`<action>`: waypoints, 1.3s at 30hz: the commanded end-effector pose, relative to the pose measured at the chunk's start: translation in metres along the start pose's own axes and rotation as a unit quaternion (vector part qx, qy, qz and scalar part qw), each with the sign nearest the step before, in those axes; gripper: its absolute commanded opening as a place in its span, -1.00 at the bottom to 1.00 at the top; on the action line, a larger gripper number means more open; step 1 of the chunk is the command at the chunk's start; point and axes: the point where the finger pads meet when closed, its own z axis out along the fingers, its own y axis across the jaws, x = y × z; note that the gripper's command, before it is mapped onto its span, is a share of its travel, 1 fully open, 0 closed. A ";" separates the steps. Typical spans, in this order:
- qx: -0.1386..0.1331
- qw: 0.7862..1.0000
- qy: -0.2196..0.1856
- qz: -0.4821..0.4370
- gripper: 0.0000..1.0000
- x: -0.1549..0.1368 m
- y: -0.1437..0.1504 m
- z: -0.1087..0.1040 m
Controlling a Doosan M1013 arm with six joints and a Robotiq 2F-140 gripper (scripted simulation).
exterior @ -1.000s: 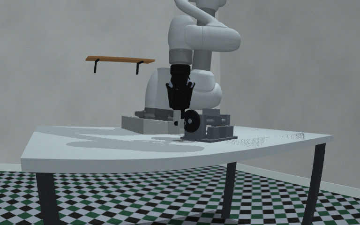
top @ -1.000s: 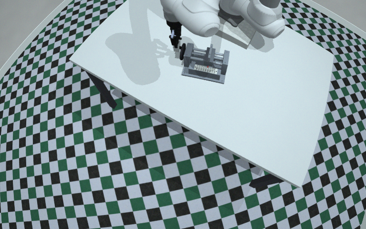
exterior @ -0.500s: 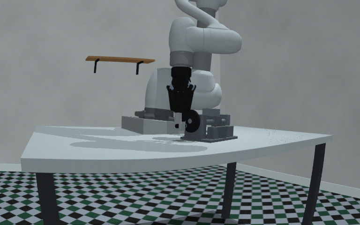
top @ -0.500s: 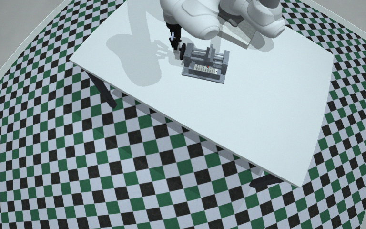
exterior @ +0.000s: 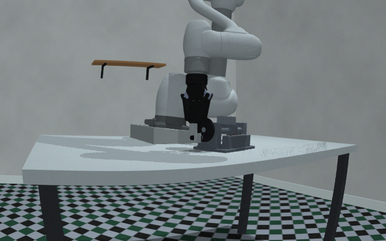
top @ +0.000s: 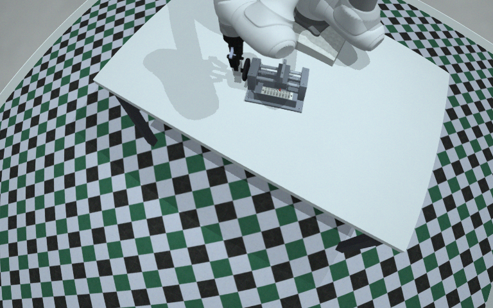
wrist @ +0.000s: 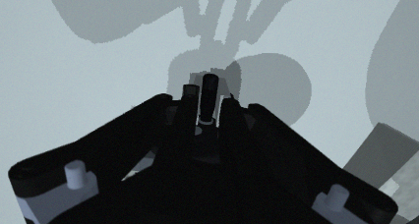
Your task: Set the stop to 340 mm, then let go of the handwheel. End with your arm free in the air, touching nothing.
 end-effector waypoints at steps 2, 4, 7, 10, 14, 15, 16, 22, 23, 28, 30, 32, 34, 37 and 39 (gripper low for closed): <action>0.001 1.000 0.000 0.000 -0.92 0.000 -0.005 0.002; 0.001 1.000 0.000 0.000 -0.92 0.000 -0.009 0.002; 0.001 1.000 0.000 0.000 -0.92 0.000 -0.014 0.002; 0.001 1.000 0.000 0.000 -0.92 0.000 -0.018 0.002; 0.001 1.000 0.000 0.000 -0.92 0.000 -0.024 0.000; 0.001 1.000 0.000 0.000 -0.92 0.000 -0.026 -0.001; 0.001 1.000 0.000 0.000 -0.92 0.000 -0.028 -0.002; 0.001 1.000 0.000 0.000 -0.92 0.000 -0.038 -0.013; 0.001 1.000 0.000 0.000 -0.92 0.000 -0.039 -0.015; 0.001 1.000 0.000 0.000 -0.92 0.000 -0.041 -0.022; 0.001 1.000 0.000 0.000 -0.92 0.000 -0.041 -0.026; 0.001 1.000 0.000 0.000 -0.92 0.000 -0.041 -0.030; 0.001 1.000 0.000 0.000 -0.92 0.000 -0.041 -0.033; 0.001 1.000 0.000 0.000 -0.92 0.000 -0.039 -0.038; 0.001 1.000 0.000 0.000 -0.92 0.000 -0.038 -0.041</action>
